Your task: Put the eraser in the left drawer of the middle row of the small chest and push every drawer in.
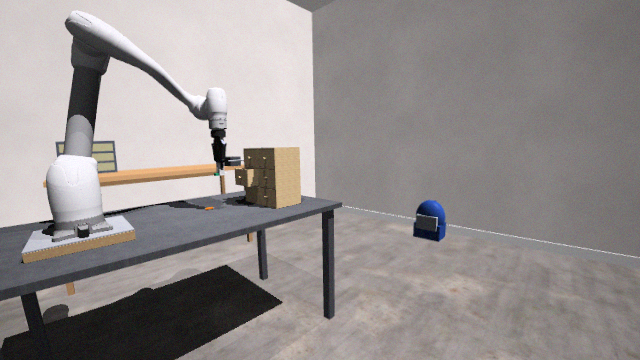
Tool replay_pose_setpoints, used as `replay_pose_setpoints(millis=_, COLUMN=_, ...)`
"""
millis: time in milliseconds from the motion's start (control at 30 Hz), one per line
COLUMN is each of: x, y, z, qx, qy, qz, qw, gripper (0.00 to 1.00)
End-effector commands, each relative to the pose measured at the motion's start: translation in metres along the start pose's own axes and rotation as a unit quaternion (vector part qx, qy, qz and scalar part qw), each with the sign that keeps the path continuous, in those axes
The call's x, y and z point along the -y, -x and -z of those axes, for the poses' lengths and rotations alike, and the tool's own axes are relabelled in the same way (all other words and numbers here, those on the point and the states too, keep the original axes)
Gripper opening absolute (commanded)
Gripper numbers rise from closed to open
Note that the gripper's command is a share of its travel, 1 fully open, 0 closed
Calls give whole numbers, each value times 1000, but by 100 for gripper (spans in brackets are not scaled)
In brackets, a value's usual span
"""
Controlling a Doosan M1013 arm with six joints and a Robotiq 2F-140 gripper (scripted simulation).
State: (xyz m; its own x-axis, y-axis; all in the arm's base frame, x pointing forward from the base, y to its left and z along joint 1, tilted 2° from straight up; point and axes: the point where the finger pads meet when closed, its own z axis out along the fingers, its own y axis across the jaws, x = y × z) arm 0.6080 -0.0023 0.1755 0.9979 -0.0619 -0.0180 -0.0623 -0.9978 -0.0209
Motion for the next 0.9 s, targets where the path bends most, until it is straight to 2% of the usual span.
replay_pose_setpoints(millis=0, x=0, y=0, z=17, qx=0, qy=0, qz=0, qw=1000, gripper=11)
replay_pose_setpoints(millis=367, x=0, y=0, z=53, qx=0, qy=0, qz=0, qw=1000, gripper=11)
replay_pose_setpoints(millis=867, x=0, y=0, z=58, qx=0, qy=0, qz=0, qw=1000, gripper=11)
